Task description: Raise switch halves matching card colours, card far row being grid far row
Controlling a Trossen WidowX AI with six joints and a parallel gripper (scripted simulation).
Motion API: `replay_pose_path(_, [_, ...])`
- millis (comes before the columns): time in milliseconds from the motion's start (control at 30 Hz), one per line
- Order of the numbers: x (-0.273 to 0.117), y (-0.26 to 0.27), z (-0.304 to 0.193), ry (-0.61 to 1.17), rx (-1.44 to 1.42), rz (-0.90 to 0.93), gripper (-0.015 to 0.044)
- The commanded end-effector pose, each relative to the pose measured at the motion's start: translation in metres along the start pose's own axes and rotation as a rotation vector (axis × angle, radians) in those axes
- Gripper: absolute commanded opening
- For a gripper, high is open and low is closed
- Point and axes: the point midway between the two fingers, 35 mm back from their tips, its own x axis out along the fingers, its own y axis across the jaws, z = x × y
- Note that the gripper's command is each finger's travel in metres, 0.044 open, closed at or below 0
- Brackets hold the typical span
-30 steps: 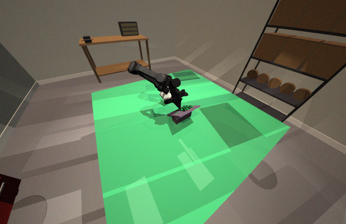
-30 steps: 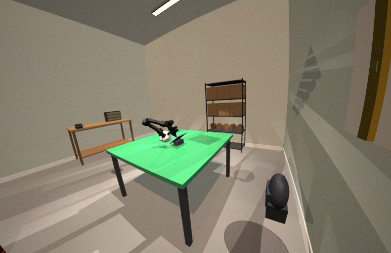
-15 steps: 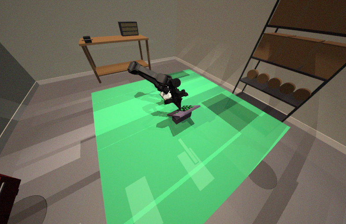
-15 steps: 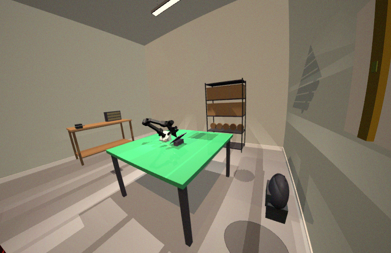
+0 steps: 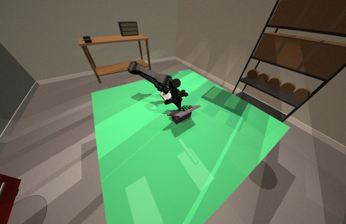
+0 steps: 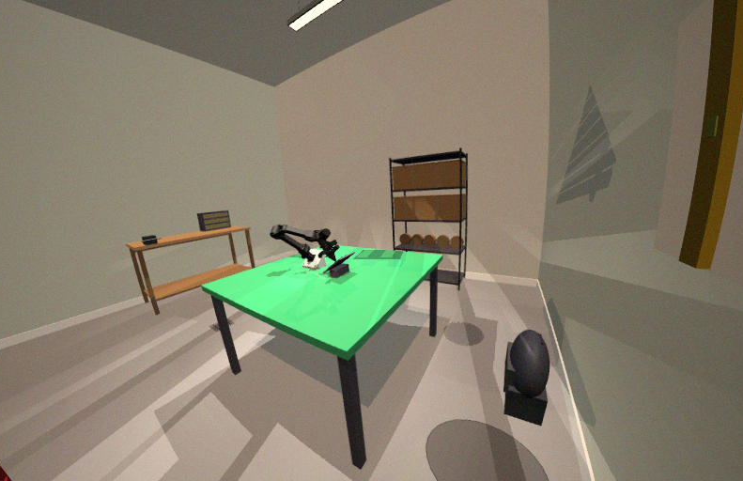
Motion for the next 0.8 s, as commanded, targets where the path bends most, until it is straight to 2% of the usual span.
replay_pose_path(0, [0.001, 0.001, 0.000, -0.001, -0.003, 0.004, 0.0000])
replay_pose_path(667, [0.003, 0.001, 0.000, -0.001, -0.003, 0.004, 0.0000])
replay_pose_path(767, [-0.012, 0.003, 0.002, 0.010, 0.002, 0.008, 0.0000])
